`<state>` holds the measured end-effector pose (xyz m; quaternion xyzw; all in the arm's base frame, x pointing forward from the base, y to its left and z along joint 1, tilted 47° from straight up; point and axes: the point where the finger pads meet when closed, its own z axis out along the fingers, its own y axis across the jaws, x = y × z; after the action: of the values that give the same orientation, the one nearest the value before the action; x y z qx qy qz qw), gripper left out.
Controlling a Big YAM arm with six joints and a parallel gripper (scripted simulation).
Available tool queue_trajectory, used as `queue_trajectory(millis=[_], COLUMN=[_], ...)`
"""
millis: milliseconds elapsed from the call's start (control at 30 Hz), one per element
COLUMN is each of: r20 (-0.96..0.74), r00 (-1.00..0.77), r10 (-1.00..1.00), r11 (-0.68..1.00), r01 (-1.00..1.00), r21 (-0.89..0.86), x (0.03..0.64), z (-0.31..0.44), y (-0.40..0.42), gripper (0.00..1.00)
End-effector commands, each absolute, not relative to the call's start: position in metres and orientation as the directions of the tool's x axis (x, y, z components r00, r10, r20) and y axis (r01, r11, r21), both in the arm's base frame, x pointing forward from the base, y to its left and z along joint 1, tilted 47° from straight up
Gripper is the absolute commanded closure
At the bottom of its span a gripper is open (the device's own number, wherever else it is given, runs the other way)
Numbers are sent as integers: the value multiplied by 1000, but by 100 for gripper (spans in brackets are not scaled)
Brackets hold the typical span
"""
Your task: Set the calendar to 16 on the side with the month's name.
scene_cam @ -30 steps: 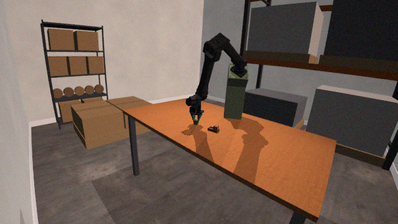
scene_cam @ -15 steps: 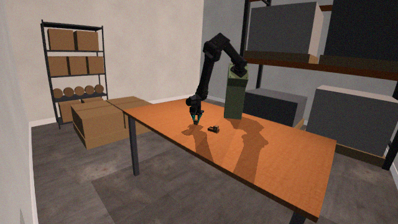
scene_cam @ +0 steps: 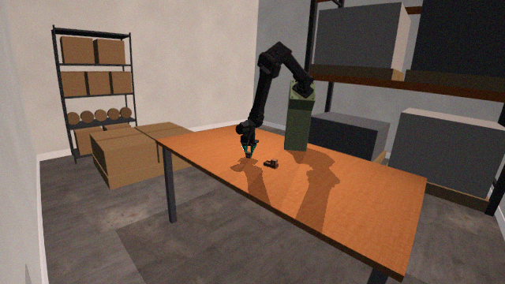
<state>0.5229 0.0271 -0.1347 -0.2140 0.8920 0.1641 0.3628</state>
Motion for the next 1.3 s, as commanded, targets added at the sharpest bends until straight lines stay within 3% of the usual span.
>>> queue_trajectory(millis=[0, 1267], r20=[-706, -710], r00=[-658, -655], r10=[-260, -259], r11=[850, 851], r01=[-503, -502], r21=[156, 152], x=[516, 510], z=[-143, -136], y=[37, 43], gripper=[72, 72])
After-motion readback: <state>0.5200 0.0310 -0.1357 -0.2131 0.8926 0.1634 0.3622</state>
